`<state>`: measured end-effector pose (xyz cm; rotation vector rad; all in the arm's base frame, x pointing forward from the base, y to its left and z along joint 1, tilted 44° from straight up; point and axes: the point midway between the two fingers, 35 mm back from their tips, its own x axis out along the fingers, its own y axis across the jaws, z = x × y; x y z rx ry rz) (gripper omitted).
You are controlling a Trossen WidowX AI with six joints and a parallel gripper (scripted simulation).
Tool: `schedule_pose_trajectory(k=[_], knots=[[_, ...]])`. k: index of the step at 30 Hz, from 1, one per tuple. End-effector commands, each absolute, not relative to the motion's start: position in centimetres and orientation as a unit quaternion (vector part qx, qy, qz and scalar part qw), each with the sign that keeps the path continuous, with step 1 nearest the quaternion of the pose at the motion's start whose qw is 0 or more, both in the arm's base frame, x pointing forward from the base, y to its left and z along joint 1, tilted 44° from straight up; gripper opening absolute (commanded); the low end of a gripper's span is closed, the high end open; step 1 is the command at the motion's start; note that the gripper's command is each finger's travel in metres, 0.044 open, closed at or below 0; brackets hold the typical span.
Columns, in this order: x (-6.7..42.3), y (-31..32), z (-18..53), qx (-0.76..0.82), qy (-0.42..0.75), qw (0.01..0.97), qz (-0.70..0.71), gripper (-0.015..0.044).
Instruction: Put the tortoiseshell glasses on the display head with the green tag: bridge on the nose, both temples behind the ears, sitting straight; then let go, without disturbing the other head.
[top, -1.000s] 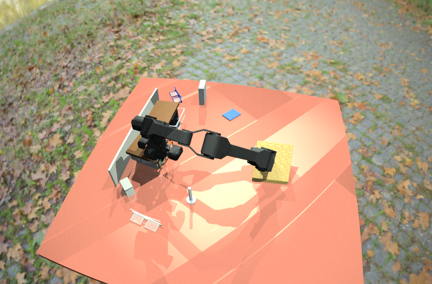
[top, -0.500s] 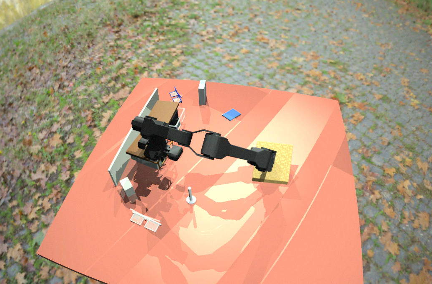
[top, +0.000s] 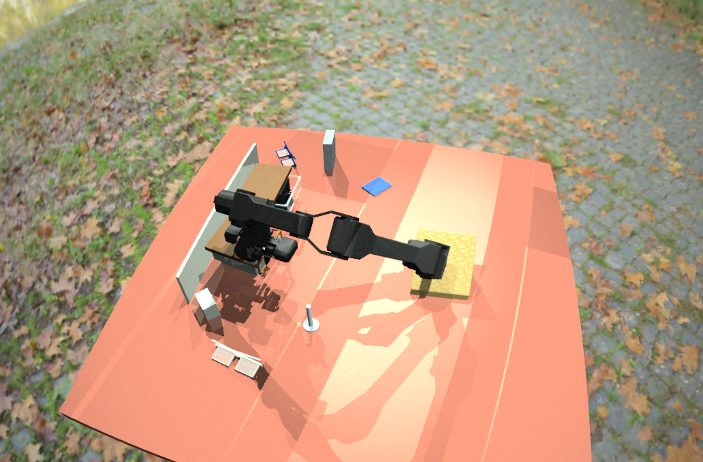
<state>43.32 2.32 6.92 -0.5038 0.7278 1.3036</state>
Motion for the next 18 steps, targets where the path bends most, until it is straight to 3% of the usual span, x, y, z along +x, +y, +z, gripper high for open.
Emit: schedule_pose_trajectory(k=[1,18], knots=[[43.3,2.3,6.9,-0.227,0.327,0.705,0.586,0.0107],[42.5,0.1,9.5,-0.218,0.336,0.69,0.602,0.0107]])
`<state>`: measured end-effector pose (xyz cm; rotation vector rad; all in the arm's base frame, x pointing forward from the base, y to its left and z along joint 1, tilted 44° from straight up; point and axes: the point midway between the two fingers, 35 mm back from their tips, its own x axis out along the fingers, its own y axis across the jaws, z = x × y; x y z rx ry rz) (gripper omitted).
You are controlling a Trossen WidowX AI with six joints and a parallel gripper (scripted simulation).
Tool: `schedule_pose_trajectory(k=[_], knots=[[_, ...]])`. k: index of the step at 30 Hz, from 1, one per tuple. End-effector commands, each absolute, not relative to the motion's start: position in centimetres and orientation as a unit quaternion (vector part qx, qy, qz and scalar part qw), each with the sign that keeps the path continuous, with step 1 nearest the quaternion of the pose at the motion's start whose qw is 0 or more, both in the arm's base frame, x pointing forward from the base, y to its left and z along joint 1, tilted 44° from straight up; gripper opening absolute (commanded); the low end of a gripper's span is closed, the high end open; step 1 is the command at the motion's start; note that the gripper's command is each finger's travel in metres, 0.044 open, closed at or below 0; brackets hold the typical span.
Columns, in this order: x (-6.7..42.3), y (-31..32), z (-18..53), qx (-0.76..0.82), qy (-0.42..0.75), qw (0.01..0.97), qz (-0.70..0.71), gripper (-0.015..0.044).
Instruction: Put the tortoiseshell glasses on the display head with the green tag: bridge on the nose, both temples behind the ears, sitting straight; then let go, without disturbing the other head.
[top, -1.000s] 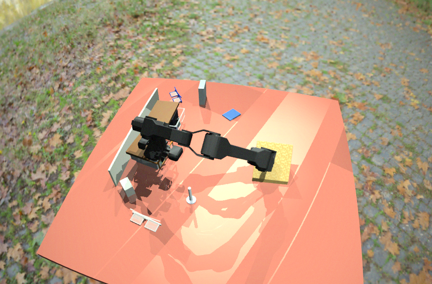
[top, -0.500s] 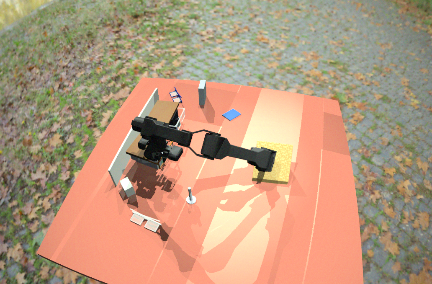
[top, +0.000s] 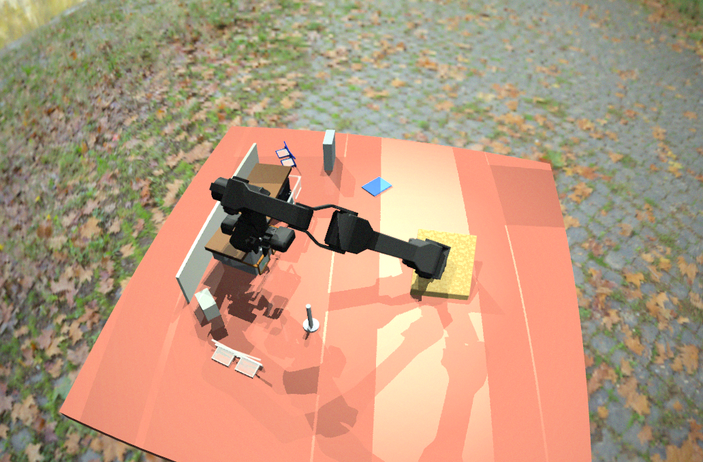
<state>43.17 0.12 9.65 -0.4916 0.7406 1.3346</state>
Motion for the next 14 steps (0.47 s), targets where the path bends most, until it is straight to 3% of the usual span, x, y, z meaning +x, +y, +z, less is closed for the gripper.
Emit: schedule_pose_trajectory(k=[1,14], knots=[[42.1,0.1,9.6,-0.218,0.336,0.69,0.602,0.0107],[38.2,-0.1,10.8,-0.217,0.337,0.69,0.603,0.0107]])
